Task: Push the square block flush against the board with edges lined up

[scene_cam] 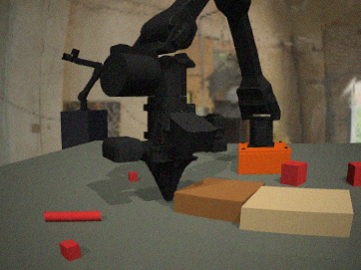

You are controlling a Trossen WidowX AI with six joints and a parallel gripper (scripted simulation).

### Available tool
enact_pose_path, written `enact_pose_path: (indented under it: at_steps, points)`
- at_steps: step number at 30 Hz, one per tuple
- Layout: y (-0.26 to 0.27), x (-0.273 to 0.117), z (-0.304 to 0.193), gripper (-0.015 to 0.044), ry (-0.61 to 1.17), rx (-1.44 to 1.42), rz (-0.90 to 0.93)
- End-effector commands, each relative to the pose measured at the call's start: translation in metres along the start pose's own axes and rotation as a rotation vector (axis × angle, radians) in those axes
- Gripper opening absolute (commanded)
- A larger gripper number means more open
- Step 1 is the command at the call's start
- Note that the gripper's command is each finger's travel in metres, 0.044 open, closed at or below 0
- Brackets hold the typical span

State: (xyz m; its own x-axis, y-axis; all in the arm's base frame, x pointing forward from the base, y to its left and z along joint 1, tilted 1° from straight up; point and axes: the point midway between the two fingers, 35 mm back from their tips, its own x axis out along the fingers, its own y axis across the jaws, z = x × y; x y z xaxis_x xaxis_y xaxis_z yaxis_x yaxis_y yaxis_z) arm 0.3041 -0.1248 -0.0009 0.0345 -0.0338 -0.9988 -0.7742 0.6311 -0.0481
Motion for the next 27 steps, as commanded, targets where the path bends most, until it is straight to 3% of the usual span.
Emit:
enact_pose_path:
  at_steps: [1, 17, 22, 27]
  points:
    - [0.0, 0.0, -0.007, 0.0, -0.002, -0.003, 0.001]
    - [-0.001, 0.0, -0.032, 0.0, 0.0, -0.003, 0.001]
    - [-0.002, -0.052, -0.028, 0.0, 0.0, -0.003, 0.0]
    - [-0.002, -0.055, -0.028, 0.0, -0.001, -0.003, 0.0]
